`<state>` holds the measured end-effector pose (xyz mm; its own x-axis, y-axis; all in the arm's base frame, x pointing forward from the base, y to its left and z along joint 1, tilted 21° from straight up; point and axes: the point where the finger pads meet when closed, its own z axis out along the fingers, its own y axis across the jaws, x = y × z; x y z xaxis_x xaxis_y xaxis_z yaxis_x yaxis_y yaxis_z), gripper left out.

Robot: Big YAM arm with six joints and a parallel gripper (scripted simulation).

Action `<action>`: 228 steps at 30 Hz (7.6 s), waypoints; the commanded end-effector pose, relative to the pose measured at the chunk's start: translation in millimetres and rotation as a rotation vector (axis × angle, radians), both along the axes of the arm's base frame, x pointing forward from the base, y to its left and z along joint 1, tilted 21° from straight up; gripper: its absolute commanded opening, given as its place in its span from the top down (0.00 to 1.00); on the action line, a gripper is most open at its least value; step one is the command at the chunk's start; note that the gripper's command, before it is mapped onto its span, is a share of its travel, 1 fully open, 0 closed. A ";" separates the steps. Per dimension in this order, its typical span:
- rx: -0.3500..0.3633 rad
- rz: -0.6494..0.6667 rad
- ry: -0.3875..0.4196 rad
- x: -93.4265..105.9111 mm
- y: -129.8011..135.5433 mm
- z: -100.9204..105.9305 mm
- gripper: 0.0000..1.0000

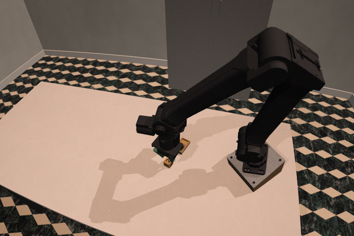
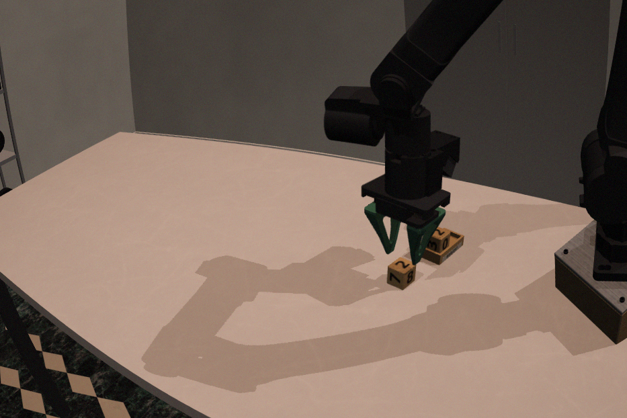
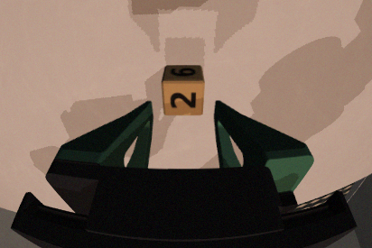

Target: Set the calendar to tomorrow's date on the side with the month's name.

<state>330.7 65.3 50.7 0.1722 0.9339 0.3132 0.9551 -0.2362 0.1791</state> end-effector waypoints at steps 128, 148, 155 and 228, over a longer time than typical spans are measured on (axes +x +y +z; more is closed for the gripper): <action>-0.001 0.004 -0.045 21.7 4.9 0.5 0.74; -0.004 -0.001 -0.042 -1.1 -22.3 87.6 0.74; -0.004 -0.001 -0.040 -2.4 -22.7 83.4 0.74; 0.001 -0.019 0.011 -23.5 -117.2 -25.1 0.74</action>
<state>302.9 -54.5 27.5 0.1966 0.9286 0.3147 0.9500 -0.2598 0.1730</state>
